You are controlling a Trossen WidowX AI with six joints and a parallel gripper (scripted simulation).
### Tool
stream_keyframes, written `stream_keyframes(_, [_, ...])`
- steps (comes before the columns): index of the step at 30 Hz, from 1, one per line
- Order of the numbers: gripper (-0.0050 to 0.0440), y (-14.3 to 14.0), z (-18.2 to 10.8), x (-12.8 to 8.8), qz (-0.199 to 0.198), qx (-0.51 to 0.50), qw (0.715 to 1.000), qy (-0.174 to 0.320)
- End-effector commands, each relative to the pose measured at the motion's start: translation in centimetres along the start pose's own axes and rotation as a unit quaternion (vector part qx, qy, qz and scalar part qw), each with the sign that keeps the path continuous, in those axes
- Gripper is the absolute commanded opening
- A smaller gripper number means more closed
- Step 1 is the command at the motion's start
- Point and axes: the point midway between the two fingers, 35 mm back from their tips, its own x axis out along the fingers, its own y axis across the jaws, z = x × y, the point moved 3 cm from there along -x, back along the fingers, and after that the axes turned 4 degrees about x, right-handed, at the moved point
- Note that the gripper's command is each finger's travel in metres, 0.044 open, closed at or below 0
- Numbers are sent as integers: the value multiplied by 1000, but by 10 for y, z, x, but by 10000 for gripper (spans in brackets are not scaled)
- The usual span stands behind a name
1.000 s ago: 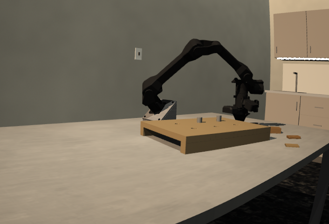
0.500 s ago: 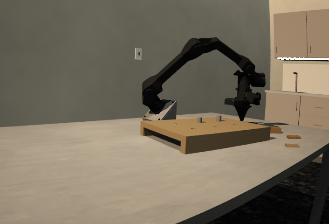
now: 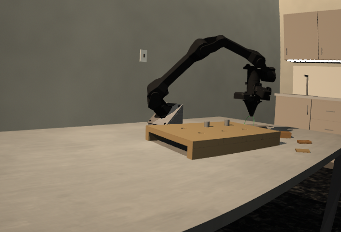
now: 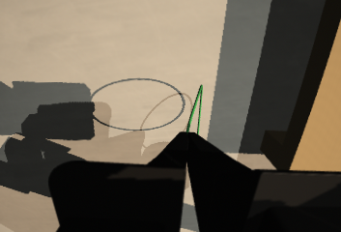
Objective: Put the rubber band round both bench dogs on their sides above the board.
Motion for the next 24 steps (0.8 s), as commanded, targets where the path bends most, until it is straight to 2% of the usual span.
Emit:
stream_keyframes(1, [-50, 1, 7, -31, 25, 11, 1000, -7])
stream_keyframes(24, [-50, -12, -1, -99, 25, 11, 1000, -6])
